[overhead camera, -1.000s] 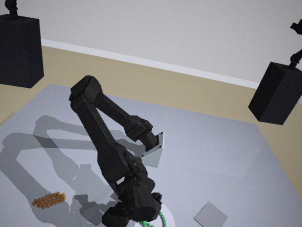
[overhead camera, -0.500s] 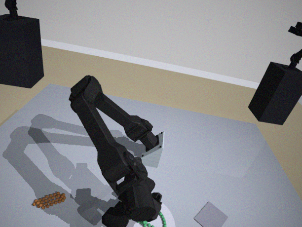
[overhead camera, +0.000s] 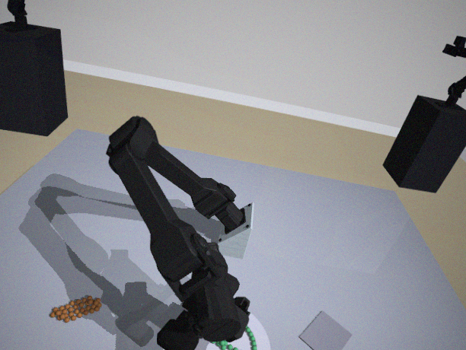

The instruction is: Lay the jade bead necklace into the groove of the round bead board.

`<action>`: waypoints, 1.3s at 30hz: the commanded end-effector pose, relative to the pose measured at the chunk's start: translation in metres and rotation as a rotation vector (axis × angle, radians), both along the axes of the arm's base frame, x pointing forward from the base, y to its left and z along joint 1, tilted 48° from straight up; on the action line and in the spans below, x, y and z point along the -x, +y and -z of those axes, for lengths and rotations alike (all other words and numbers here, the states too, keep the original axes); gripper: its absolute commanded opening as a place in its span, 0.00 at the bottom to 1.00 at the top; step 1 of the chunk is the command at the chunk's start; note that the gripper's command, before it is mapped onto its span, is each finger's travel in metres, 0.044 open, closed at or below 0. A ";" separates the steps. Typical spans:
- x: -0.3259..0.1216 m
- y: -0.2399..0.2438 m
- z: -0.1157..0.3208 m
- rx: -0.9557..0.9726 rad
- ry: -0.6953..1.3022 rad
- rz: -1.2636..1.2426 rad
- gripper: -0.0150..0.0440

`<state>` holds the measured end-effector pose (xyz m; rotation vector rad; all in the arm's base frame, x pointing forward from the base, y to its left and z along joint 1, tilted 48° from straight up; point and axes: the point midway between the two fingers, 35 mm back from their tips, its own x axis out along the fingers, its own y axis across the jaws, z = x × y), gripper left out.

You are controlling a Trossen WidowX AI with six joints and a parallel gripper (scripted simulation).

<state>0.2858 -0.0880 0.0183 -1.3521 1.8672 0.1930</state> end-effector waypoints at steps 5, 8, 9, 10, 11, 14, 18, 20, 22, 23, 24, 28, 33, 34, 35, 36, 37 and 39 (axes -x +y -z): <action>0.000 0.005 -0.004 0.003 0.004 -0.006 0.25; 0.000 0.005 -0.004 0.003 0.004 -0.006 0.25; 0.000 0.005 -0.004 0.003 0.004 -0.006 0.25; -0.001 0.004 -0.005 0.003 0.004 -0.006 0.25; -0.001 0.002 -0.006 0.003 0.004 -0.006 0.25; -0.004 -0.003 -0.012 0.003 0.004 -0.006 0.25; -0.004 -0.005 -0.013 0.003 0.004 -0.006 0.25; -0.004 -0.005 -0.013 0.003 0.004 -0.006 0.25; -0.004 -0.005 -0.013 0.003 0.004 -0.006 0.25; -0.004 -0.005 -0.013 0.003 0.004 -0.006 0.25; -0.004 -0.005 -0.013 0.003 0.004 -0.006 0.25; -0.004 -0.009 -0.010 0.003 0.004 -0.006 0.25; -0.004 -0.008 -0.011 0.001 0.001 -0.003 0.39; -0.004 -0.008 -0.011 0.001 0.001 -0.003 0.43; -0.004 -0.008 -0.011 0.001 0.001 -0.003 0.48; -0.004 -0.008 -0.011 0.001 0.001 -0.003 0.52; -0.004 -0.008 -0.011 0.001 0.001 -0.003 0.57; -0.004 -0.008 -0.011 0.001 0.001 -0.003 0.65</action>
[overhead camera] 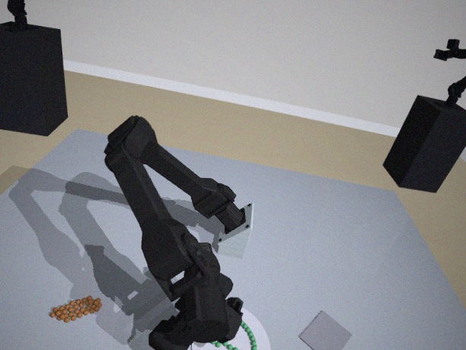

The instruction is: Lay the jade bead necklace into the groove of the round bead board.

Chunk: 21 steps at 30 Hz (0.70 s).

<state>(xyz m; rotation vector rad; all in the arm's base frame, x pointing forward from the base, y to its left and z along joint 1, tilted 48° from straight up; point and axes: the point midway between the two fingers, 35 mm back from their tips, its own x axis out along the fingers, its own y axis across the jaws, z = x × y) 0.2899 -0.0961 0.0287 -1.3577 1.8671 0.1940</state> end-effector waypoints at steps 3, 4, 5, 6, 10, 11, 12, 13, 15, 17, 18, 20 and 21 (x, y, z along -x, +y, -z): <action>0.000 0.000 0.000 -0.001 -0.001 0.001 0.79; 0.000 0.001 0.000 -0.001 0.000 0.001 0.83; 0.000 0.002 -0.002 0.000 0.001 -0.001 0.88; 0.000 0.003 -0.003 0.001 0.002 -0.002 0.92; 0.000 0.003 -0.003 0.001 0.003 -0.002 1.00; 0.000 0.003 -0.003 0.001 0.002 -0.003 1.00; 0.000 0.003 -0.003 0.001 0.002 -0.003 1.00; 0.000 0.003 -0.003 0.001 0.002 -0.003 1.00; 0.000 0.003 -0.003 0.001 0.002 -0.003 1.00; 0.000 0.003 -0.003 0.001 0.002 -0.003 1.00; 0.000 0.003 -0.003 0.001 0.002 -0.003 1.00; 0.000 0.003 -0.003 0.001 0.002 -0.003 1.00; 0.000 0.003 -0.003 0.001 0.002 -0.003 1.00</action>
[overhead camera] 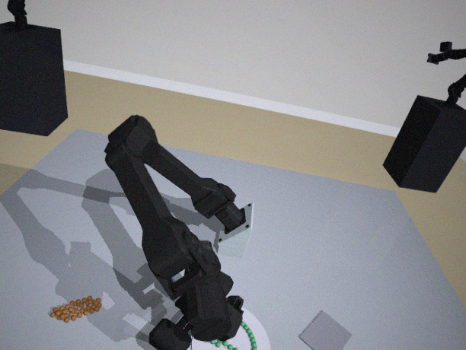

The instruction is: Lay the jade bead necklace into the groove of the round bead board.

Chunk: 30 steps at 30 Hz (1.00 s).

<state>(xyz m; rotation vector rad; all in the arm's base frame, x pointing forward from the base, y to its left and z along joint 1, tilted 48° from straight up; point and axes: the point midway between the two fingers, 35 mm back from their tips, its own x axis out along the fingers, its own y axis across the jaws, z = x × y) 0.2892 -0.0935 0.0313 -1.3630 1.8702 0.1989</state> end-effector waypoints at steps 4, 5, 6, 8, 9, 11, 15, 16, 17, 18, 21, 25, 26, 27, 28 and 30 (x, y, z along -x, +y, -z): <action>0.000 0.001 -0.001 -0.001 -0.004 0.001 1.00; 0.000 0.001 -0.001 -0.001 -0.004 0.001 1.00; 0.000 0.001 -0.001 -0.001 -0.004 0.001 1.00; 0.000 0.001 -0.001 -0.001 -0.004 0.001 1.00; 0.000 0.001 -0.001 -0.001 -0.004 0.001 1.00; 0.000 0.001 -0.001 -0.001 -0.004 0.001 1.00; 0.000 0.001 -0.001 -0.001 -0.004 0.001 1.00; -0.001 0.002 -0.001 -0.001 0.000 -0.003 0.96; -0.001 0.005 -0.002 -0.004 0.012 -0.014 0.91; -0.002 0.010 -0.004 -0.007 0.032 -0.033 0.87; -0.005 0.029 -0.012 -0.018 0.106 -0.100 0.73; -0.005 0.033 -0.013 -0.020 0.122 -0.115 0.56; -0.005 0.033 -0.013 -0.020 0.122 -0.115 0.51; -0.005 0.032 -0.012 -0.020 0.122 -0.115 0.47; -0.005 0.030 -0.011 -0.020 0.122 -0.115 0.46; -0.004 0.025 -0.006 -0.020 0.122 -0.115 0.46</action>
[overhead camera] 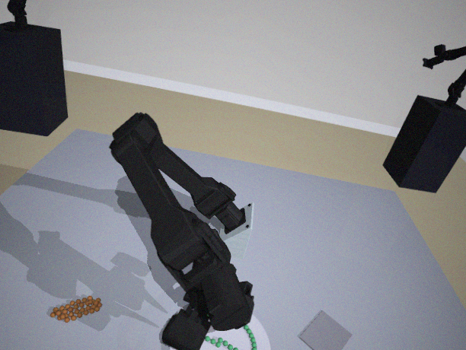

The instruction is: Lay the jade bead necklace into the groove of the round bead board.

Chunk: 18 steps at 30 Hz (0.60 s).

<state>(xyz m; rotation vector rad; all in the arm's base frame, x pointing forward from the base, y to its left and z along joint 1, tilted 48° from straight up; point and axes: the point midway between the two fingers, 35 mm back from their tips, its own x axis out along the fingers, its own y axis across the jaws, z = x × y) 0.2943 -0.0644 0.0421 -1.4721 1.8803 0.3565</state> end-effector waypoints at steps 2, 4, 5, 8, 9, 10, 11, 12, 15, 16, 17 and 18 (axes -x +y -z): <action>0.000 -0.001 0.002 -0.002 -0.002 0.000 0.46; 0.000 -0.002 0.002 -0.002 -0.002 0.000 0.46; 0.000 -0.003 0.003 -0.002 -0.001 0.000 0.46; 0.000 -0.005 0.005 -0.002 0.000 -0.001 0.46; 0.000 -0.006 0.006 -0.002 0.000 -0.001 0.46; 0.000 -0.008 0.007 -0.002 0.001 -0.001 0.46; 0.001 -0.009 0.009 -0.002 0.001 -0.001 0.46; 0.001 -0.010 0.010 -0.002 0.002 -0.001 0.46; 0.001 -0.013 0.013 -0.001 0.003 -0.002 0.46; 0.002 -0.015 0.014 -0.001 0.004 -0.002 0.46; 0.002 -0.016 0.015 -0.001 0.004 -0.002 0.46; 0.002 -0.017 0.016 -0.001 0.005 -0.002 0.46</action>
